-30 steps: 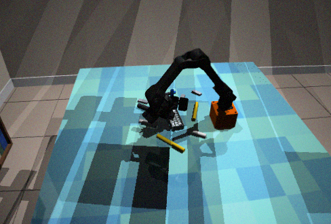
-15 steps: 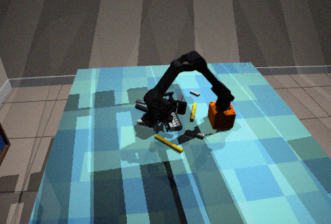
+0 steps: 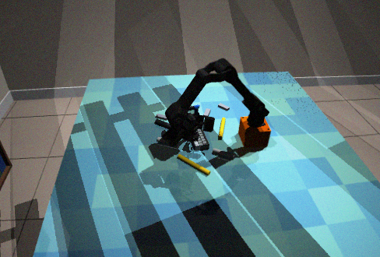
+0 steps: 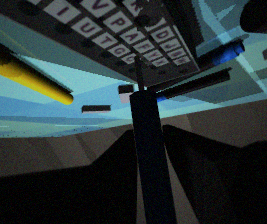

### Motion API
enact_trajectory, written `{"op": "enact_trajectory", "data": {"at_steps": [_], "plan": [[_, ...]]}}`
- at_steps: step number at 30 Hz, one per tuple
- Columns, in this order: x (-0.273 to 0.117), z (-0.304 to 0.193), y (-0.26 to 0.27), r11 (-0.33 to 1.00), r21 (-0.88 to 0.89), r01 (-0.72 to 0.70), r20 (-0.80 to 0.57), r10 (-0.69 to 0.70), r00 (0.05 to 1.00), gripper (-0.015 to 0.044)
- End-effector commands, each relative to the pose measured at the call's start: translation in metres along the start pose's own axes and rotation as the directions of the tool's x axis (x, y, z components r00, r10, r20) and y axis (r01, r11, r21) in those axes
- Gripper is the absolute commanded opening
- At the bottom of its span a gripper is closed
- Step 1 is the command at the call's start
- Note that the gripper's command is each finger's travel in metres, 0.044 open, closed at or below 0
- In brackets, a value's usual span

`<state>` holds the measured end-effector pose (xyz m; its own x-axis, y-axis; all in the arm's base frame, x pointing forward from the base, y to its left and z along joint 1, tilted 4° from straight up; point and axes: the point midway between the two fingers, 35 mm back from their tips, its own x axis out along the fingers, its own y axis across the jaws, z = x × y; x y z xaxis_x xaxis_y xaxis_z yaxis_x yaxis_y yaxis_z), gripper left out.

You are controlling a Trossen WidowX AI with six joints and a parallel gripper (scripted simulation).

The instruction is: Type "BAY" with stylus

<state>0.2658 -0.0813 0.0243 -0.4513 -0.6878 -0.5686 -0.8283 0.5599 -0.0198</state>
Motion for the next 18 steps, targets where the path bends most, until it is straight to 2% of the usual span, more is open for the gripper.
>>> {"op": "enact_trajectory", "data": {"at_steps": [1,18], "plan": [[0.0009,0.0019,0.0005,1.000,0.005,-0.002,0.002,0.002,1.000,0.0081],[0.0059,0.0106,0.0005,1.000,0.005,-0.002,0.002,0.002,1.000,0.0081]]}}
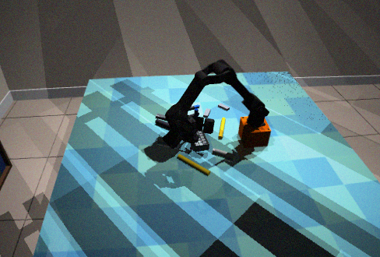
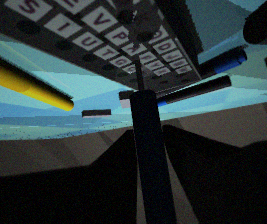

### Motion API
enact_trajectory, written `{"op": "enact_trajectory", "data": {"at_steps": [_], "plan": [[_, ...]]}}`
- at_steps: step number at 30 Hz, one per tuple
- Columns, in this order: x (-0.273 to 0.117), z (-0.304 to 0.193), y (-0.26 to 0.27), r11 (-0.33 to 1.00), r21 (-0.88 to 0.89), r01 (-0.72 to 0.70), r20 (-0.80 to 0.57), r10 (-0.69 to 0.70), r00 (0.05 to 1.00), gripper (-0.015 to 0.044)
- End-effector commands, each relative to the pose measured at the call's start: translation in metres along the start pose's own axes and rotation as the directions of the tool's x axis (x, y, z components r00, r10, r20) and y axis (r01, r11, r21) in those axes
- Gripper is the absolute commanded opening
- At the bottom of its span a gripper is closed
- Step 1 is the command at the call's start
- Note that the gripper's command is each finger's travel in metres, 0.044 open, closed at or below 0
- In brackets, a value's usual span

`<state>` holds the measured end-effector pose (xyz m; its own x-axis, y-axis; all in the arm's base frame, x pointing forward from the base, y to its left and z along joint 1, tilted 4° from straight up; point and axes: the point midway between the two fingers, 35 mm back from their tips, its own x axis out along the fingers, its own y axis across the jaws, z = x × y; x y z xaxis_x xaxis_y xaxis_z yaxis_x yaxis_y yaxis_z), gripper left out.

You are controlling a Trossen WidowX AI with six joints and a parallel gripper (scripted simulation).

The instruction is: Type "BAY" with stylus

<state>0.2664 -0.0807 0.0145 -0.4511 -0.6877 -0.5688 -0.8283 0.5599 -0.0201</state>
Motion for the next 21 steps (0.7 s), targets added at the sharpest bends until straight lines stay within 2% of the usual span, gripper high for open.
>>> {"op": "enact_trajectory", "data": {"at_steps": [1,21], "plan": [[0.0011,0.0022,0.0005,1.000,0.005,-0.002,0.002,0.002,1.000,0.0081],[0.0051,0.0092,0.0005,1.000,0.005,-0.002,0.002,0.002,1.000,0.0081]]}}
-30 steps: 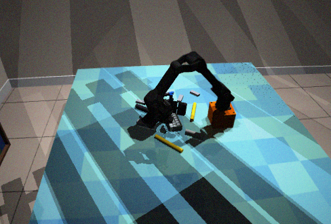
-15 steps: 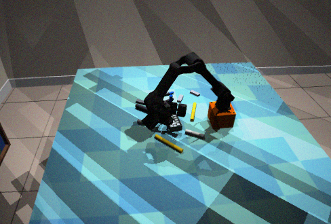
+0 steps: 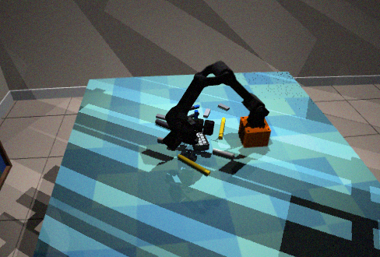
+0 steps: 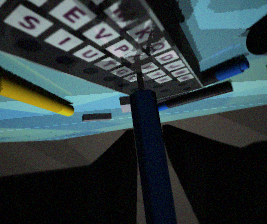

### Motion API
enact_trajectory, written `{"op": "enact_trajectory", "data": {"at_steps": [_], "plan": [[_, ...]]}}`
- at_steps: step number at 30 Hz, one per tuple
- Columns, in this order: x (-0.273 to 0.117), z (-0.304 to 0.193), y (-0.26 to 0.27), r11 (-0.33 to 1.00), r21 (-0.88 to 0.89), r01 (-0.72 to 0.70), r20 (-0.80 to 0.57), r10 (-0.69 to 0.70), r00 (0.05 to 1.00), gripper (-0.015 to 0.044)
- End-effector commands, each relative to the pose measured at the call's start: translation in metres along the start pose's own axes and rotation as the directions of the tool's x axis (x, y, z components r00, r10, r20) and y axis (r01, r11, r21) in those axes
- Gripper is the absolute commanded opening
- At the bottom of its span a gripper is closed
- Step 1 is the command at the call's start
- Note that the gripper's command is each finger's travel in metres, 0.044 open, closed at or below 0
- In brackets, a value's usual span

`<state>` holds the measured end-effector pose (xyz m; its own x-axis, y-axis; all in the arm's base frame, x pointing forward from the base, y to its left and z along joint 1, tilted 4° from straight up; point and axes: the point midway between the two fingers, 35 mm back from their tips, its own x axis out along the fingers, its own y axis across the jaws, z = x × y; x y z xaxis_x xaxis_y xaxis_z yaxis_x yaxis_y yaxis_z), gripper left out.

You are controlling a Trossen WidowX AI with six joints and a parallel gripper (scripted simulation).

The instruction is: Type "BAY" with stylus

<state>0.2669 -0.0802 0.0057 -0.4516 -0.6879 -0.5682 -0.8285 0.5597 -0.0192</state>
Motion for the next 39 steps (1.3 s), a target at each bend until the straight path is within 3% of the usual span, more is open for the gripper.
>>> {"op": "enact_trajectory", "data": {"at_steps": [1,23,30,32,39], "plan": [[0.001,0.002,0.000,1.000,0.006,-0.002,0.003,0.002,1.000,0.0081],[-0.018,-0.030,0.001,1.000,0.006,-0.002,0.003,0.002,1.000,0.0085],[-0.018,-0.030,0.001,1.000,0.006,-0.002,0.003,0.002,1.000,0.0038],[-0.016,-0.031,-0.001,1.000,0.006,-0.002,0.003,0.002,1.000,0.0000],[0.003,-0.046,-0.015,1.000,0.007,-0.001,0.001,0.001,1.000,0.0000]]}}
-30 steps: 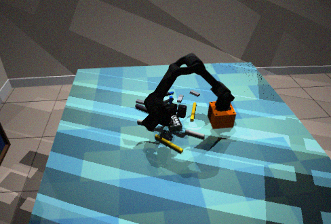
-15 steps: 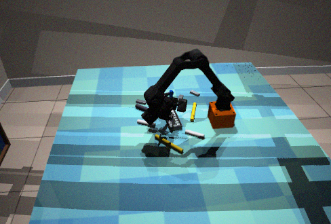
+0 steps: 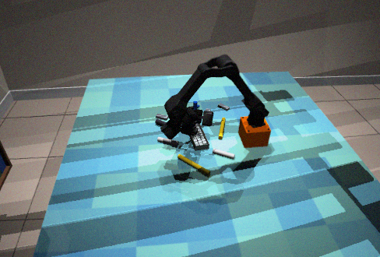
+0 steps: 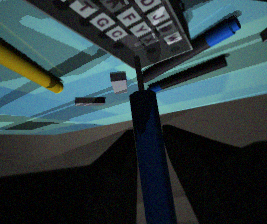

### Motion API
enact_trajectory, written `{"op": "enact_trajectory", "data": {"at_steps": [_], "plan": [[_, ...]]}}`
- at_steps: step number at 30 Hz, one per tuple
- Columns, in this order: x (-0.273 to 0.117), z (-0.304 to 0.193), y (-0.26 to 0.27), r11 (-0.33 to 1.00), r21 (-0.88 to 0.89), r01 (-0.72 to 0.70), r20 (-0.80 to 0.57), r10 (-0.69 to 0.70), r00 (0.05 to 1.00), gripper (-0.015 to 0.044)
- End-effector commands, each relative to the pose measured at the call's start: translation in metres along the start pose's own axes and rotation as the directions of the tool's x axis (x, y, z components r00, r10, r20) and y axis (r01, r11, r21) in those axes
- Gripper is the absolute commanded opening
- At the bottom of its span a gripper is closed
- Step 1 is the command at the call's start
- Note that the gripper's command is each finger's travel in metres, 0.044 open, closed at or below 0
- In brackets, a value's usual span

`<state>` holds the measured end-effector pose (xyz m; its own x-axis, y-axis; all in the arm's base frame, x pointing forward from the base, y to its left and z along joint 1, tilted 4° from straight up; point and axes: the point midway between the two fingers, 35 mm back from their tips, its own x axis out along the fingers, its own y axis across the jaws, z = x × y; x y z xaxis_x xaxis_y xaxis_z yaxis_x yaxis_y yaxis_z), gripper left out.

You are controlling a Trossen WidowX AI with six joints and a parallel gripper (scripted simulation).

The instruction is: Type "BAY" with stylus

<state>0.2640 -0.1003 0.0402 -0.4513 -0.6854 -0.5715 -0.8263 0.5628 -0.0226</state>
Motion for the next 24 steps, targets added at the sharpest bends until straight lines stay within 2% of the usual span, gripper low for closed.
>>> {"op": "enact_trajectory", "data": {"at_steps": [1,14,17,24], "plan": [[0.010,-0.010,-0.007,1.000,0.002,0.001,-0.003,-0.001,1.000,0.0000],[0.022,0.006,-0.008,1.000,0.002,0.001,-0.004,0.000,1.000,0.0000],[0.023,0.007,-0.008,1.000,0.002,0.001,-0.004,-0.001,1.000,0.0079],[0.025,0.010,-0.008,1.000,0.002,0.001,-0.004,-0.001,1.000,0.0081]]}}
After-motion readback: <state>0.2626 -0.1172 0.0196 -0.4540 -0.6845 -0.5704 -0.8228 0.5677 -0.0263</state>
